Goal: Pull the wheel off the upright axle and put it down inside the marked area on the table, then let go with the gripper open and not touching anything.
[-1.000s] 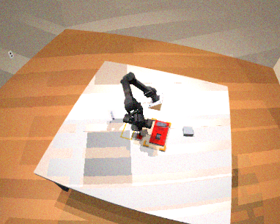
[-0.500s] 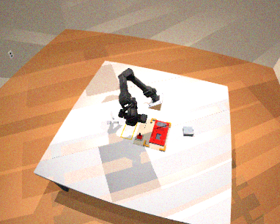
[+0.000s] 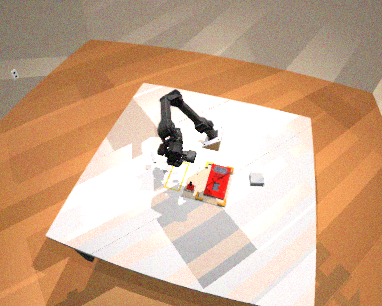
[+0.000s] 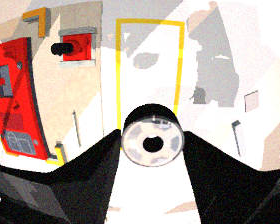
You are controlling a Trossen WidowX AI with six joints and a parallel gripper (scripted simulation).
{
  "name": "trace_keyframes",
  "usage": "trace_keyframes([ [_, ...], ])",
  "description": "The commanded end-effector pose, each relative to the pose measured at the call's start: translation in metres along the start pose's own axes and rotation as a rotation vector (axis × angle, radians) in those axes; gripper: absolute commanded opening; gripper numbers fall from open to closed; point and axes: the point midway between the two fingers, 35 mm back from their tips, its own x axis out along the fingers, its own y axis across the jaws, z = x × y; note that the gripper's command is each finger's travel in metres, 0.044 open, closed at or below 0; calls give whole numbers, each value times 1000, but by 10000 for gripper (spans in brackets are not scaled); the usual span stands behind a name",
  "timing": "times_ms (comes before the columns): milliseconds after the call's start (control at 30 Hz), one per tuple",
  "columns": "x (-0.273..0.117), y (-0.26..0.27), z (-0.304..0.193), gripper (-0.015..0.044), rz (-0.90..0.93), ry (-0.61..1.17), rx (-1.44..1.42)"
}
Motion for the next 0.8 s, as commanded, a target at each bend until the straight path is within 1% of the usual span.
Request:
trace_keyframes([
  [0,6,-2,-2,0,-7,2,-6],
  [300,27,-2,-1,0,-6,2,-6],
  [767,97,-3,-1,0,-9,1,-5],
])
